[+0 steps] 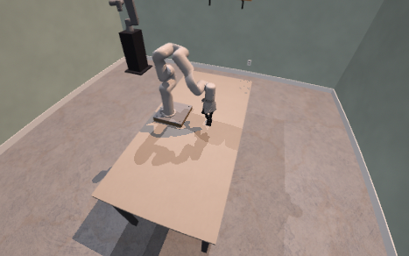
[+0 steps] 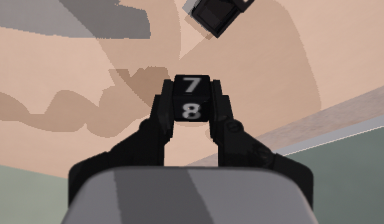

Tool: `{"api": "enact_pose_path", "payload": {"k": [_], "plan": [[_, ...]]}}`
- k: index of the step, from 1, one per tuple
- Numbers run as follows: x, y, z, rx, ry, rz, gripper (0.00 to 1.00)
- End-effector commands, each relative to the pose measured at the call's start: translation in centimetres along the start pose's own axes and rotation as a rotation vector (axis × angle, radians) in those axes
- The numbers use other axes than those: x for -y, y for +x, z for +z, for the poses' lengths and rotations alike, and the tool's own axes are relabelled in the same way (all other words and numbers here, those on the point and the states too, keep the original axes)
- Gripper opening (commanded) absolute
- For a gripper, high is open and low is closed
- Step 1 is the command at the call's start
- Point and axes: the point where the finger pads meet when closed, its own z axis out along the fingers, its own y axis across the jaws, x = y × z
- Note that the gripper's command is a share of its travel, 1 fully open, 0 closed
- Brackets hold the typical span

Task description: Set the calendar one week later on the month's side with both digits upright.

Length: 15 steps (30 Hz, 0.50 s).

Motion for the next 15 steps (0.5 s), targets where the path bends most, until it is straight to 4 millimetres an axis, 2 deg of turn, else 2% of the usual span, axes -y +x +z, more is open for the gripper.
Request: {"api": "enact_pose_path", "payload": {"k": [1, 8, 11, 15], "plan": [[-0.7, 0.6, -0.3, 0.002, -0.003, 0.153, 0.27], [-1.4, 1.6, -0.4, 0.002, -0.004, 0.340, 0.27], [-1.5, 1.7, -0.4, 0.002, -0.004, 0.348, 0.27], [-2.0, 2.4, -0.6, 0.001, -0.004, 0.490, 0.27]]}}
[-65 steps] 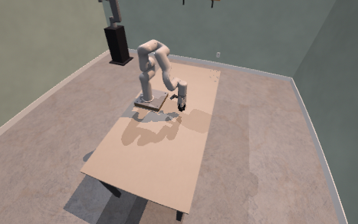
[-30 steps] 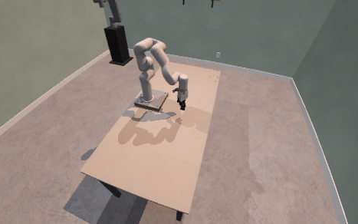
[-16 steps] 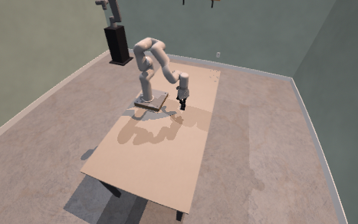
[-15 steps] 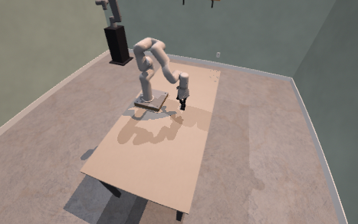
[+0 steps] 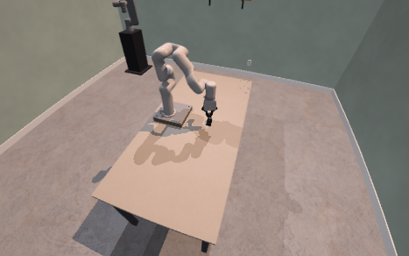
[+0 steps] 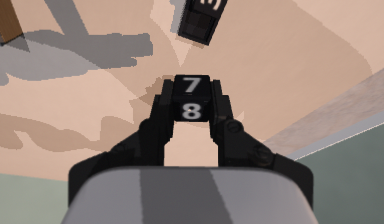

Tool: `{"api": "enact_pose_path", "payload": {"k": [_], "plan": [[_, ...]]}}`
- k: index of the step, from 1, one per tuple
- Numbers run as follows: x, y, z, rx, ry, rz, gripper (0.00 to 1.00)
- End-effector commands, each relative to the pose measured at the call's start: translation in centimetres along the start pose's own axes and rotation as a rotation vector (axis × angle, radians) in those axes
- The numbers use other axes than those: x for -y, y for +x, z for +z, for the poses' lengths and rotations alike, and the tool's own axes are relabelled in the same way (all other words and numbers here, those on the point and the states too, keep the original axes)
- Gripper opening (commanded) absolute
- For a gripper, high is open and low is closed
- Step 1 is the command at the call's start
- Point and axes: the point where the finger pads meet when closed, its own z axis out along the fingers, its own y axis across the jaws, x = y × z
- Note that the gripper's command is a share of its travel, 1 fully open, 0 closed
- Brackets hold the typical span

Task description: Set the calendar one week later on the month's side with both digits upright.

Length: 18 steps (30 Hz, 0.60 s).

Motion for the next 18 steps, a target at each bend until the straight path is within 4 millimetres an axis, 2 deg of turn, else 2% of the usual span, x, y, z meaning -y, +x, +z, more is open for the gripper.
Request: {"api": "enact_pose_path", "payload": {"k": [1, 8, 18], "plan": [[-0.40, 0.94, -0.26, 0.001, -0.004, 0.165, 0.27], [-0.64, 1.86, -0.39, 0.000, -0.004, 0.311, 0.27], [-0.65, 1.91, -0.40, 0.000, -0.004, 0.319, 0.27]]}}
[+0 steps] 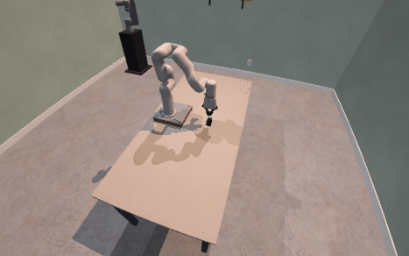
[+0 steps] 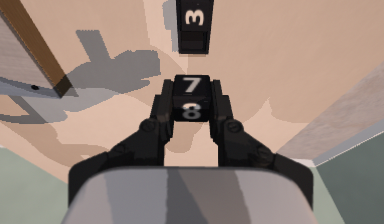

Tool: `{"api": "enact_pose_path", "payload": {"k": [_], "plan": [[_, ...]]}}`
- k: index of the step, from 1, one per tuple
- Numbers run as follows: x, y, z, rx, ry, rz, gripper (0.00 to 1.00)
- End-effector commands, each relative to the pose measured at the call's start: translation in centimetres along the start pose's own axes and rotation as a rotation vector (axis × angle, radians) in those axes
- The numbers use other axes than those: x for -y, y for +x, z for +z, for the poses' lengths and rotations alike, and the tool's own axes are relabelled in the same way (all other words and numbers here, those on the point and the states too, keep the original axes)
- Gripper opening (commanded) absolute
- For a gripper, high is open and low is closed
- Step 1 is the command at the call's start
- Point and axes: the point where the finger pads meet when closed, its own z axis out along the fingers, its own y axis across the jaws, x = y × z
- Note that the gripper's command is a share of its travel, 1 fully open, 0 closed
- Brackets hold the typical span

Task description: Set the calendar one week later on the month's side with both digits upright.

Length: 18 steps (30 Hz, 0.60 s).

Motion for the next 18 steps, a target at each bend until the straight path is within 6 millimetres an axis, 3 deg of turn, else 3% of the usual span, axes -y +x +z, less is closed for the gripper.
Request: {"api": "enact_pose_path", "payload": {"k": [1, 12, 18], "plan": [[-0.1, 0.0, -0.1, 0.000, -0.004, 0.010, 0.27], [-0.1, 0.1, 0.1, 0.000, -0.004, 0.010, 0.27], [-0.1, 0.1, 1.2, 0.000, -0.004, 0.010, 0.27]]}}
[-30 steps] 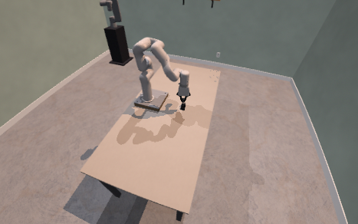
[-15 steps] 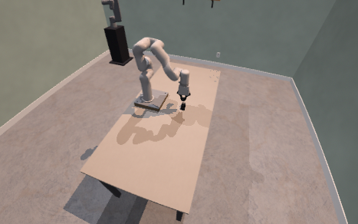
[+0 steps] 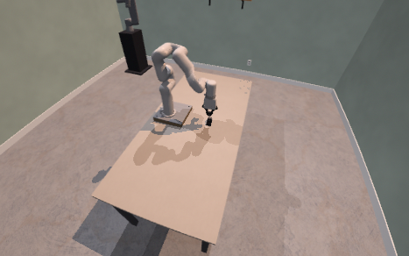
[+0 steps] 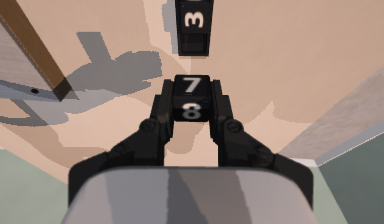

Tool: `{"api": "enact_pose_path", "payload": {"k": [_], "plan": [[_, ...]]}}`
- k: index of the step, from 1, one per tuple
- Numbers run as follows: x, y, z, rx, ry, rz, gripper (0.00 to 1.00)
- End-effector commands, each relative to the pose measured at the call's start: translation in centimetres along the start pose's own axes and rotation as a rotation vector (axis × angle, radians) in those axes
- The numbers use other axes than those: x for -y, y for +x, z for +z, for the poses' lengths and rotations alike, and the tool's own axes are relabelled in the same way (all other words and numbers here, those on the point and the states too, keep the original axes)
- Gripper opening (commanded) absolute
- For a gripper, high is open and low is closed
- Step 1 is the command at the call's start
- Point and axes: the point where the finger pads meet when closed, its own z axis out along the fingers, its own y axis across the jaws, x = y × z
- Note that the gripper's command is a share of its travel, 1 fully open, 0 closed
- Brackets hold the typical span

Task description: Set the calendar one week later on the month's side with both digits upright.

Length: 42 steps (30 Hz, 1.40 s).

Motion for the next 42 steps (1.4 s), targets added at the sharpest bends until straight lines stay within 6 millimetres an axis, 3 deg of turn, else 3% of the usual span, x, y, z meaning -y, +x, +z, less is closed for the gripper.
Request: {"api": "enact_pose_path", "payload": {"k": [1, 9, 20, 42], "plan": [[-0.1, 0.0, 1.1, 0.000, -0.003, 0.000, 0.27], [-0.1, 0.1, 3.7, 0.000, -0.003, 0.000, 0.27], [-0.1, 0.1, 5.7, 0.000, -0.003, 0.000, 0.27], [-0.1, 0.1, 6.0, 0.000, -0.003, 0.000, 0.27]]}}
